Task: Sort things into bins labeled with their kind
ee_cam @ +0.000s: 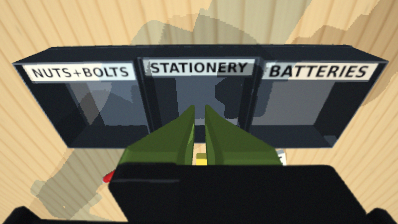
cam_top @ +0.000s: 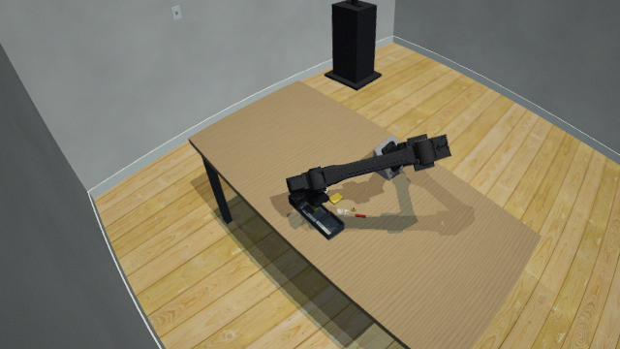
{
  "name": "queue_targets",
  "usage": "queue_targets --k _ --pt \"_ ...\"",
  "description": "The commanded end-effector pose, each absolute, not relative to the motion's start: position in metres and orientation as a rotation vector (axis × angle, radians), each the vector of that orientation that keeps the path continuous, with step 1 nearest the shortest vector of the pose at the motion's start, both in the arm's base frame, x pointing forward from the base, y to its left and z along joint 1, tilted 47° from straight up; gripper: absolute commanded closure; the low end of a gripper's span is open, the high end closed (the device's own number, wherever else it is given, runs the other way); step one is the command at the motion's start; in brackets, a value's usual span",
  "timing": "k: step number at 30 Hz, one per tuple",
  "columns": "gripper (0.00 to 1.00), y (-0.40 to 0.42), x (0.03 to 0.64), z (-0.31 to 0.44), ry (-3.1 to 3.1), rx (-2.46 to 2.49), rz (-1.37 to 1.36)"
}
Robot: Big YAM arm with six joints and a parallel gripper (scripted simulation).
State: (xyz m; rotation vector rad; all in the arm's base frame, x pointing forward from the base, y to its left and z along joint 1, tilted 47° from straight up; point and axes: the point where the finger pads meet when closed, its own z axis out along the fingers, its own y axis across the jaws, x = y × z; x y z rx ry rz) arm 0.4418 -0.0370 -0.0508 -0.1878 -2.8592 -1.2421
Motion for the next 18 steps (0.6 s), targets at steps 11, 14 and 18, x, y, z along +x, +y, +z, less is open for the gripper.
queue_targets --k 11,14,18 --pt "0.92 -0.059 0.464 -0.032 -2.926 -0.174 -1.239" --pt "0.92 -0.072 0.464 -0.019 -2.940 -0.179 -1.235" --pt "0.92 -0.081 0.463 -0.011 -2.941 -0.179 -1.234"
